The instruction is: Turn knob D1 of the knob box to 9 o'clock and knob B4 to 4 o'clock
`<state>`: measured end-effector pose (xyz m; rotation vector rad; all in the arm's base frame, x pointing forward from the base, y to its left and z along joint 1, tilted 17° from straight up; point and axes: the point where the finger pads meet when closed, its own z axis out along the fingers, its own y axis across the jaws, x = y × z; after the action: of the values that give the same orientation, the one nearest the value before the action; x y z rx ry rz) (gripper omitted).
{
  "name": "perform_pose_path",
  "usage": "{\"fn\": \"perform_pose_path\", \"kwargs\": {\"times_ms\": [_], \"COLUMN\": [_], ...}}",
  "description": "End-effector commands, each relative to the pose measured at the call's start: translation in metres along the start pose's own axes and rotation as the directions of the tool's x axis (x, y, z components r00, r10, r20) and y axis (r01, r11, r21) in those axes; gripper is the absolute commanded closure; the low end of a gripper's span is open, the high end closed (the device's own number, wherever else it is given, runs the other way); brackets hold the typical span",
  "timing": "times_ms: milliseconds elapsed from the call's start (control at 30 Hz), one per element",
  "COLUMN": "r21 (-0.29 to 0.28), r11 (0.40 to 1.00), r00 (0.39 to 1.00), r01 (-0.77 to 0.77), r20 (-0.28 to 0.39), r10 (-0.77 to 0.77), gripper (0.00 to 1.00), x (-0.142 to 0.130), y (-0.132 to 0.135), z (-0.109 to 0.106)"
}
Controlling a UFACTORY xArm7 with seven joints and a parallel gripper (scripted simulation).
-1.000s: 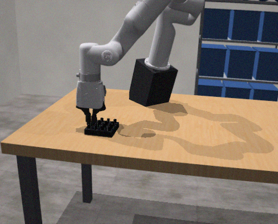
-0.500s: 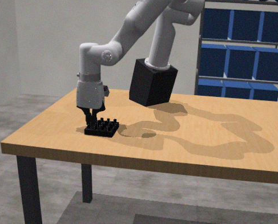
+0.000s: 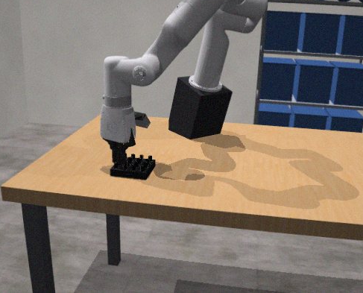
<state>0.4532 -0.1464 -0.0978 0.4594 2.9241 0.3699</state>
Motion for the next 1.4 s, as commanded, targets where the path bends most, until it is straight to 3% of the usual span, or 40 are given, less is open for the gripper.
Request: {"fn": "perform_pose_path", "kwargs": {"times_ms": [0,533,1000,1067,1367], "r21": [0.003,0.002,0.002,0.002,0.001], "r11": [0.998,0.912,0.705,0.705,0.553], "r00": [0.998,0.912,0.705,0.705,0.553], "r01": [-0.061,-0.410,-0.709,-0.709,-0.833], "r20": [0.000,0.001,0.002,0.002,0.002], "r10": [0.061,0.410,0.709,0.709,0.833], "gripper": [0.92,0.92,0.92,0.92,0.92], "x": [-0.0015,-0.0015,-0.0015,-0.0015,-0.0015], "y": [-0.0008,-0.0008,-0.0008,-0.0008,-0.0008], "z": [-0.0014,-0.0014,-0.0014,-0.0014,-0.0014]}}
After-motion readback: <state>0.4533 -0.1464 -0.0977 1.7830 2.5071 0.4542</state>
